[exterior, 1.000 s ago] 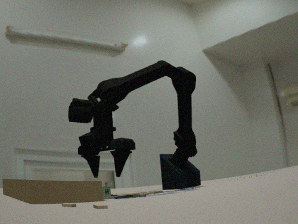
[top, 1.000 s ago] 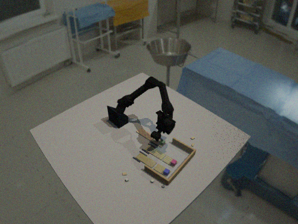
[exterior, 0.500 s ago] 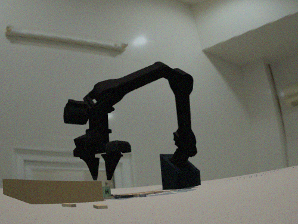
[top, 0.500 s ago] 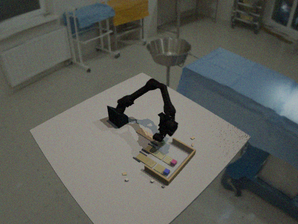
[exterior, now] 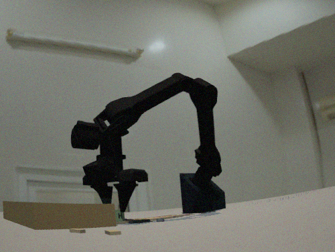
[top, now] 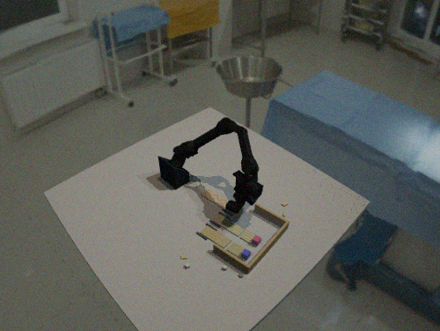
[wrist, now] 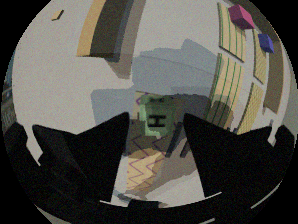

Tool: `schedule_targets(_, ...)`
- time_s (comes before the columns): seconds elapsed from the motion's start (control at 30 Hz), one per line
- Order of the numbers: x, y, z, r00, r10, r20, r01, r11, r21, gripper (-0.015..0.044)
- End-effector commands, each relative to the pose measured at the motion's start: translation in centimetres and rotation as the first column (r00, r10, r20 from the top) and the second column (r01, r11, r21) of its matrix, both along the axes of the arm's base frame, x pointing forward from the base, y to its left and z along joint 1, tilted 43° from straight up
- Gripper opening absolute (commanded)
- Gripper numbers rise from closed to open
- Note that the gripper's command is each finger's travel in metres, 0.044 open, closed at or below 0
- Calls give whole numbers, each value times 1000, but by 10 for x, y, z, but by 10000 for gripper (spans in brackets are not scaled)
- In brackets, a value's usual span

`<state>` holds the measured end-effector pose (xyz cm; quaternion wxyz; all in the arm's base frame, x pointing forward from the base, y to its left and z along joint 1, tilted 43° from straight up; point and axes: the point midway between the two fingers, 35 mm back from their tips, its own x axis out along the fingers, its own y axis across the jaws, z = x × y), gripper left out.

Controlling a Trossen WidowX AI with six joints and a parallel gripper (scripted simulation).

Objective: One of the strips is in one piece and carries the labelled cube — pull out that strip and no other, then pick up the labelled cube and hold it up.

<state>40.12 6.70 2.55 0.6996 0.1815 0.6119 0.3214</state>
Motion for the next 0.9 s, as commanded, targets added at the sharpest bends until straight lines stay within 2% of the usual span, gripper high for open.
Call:
schedule_targets(0.0,0,5,-6,1000,-6,-5,6,1000,5,250)
schedule_targets(0.33,0,13,-14,1000,-6,-5,6,1000,6,250)
schedule_targets(0.47,0,12,-12,1000,1,-1,-1,1000,1,145)
schedule_targets(0.7,0,12,-12,1000,1,-1,-1,1000,1,98)
schedule_targets(0.8,-1,11,-12,1000,1,-1,-1,1000,1,20)
schedule_targets(0.87,-6,7,-10,1000,1,-2,-1,1000,1,0)
